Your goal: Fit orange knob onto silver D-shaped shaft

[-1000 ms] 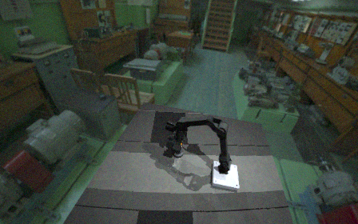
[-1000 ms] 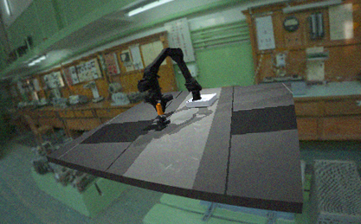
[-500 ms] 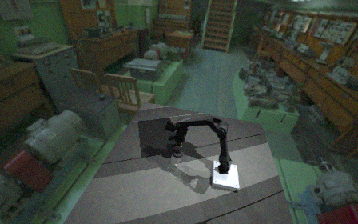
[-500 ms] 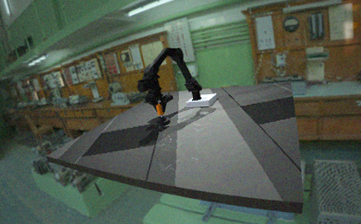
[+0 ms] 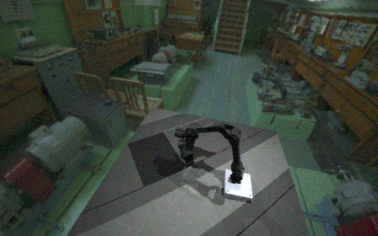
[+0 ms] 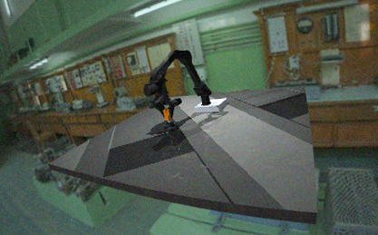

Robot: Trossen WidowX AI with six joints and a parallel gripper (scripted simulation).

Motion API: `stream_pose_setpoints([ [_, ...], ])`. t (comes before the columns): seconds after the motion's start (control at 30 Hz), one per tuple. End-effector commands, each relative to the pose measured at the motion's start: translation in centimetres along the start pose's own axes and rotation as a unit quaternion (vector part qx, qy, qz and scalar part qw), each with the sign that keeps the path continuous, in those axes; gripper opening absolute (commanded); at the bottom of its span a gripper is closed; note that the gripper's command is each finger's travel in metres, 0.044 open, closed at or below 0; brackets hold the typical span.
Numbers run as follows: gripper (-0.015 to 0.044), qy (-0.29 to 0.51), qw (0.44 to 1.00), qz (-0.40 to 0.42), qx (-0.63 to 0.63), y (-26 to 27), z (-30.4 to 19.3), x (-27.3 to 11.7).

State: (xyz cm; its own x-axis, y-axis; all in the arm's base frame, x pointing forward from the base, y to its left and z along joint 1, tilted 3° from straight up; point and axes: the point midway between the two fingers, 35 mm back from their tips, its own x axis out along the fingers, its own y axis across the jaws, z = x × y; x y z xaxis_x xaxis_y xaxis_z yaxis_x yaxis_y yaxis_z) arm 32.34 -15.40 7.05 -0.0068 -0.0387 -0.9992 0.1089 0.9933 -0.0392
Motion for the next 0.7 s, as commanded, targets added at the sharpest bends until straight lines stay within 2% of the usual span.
stream_pose_setpoints([
  [0.0, 0.0, 0.0, 1.0, 0.0, -0.018, 0.0, -0.09, 0.17],
  [0.67, 0.0, 0.0, 1.0, 0.0, -0.018, 0.01, 0.03, 0.38],
])
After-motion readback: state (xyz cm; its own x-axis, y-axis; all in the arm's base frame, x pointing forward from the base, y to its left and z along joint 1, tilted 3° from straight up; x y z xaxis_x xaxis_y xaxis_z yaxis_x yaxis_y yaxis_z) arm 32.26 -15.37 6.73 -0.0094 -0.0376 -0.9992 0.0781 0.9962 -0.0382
